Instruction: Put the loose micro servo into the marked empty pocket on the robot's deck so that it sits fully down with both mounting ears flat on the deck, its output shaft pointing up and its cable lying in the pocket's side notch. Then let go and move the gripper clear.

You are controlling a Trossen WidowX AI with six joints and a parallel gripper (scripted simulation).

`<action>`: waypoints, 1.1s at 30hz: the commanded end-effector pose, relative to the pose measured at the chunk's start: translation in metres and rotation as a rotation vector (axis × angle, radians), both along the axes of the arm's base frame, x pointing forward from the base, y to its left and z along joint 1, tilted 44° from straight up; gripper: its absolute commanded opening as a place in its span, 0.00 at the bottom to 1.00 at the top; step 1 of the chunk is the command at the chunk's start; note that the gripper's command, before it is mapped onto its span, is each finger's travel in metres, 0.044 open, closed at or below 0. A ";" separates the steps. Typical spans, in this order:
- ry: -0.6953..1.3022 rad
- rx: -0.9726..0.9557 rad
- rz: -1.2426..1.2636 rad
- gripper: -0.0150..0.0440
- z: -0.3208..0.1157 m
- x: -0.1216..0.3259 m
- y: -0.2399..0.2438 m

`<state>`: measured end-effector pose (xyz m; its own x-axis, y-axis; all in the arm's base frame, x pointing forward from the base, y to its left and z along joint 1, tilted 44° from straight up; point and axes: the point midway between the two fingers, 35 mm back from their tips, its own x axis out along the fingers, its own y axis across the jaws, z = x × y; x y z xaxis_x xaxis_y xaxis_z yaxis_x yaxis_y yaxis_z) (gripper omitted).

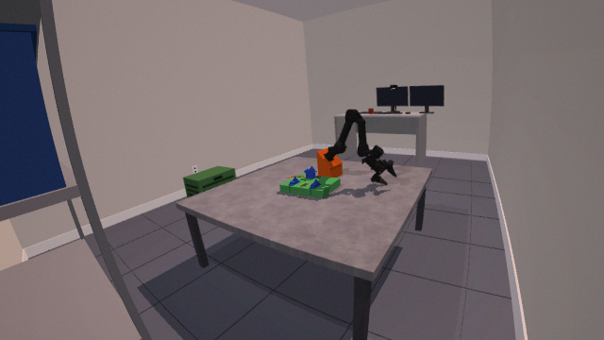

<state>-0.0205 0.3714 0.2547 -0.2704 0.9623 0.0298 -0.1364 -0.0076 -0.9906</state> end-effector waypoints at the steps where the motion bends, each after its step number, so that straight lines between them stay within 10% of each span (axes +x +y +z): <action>1: 0.023 -0.007 -0.050 1.00 0.003 0.018 0.002; 33: 0.182 -0.067 -0.280 1.00 0.001 0.106 -0.002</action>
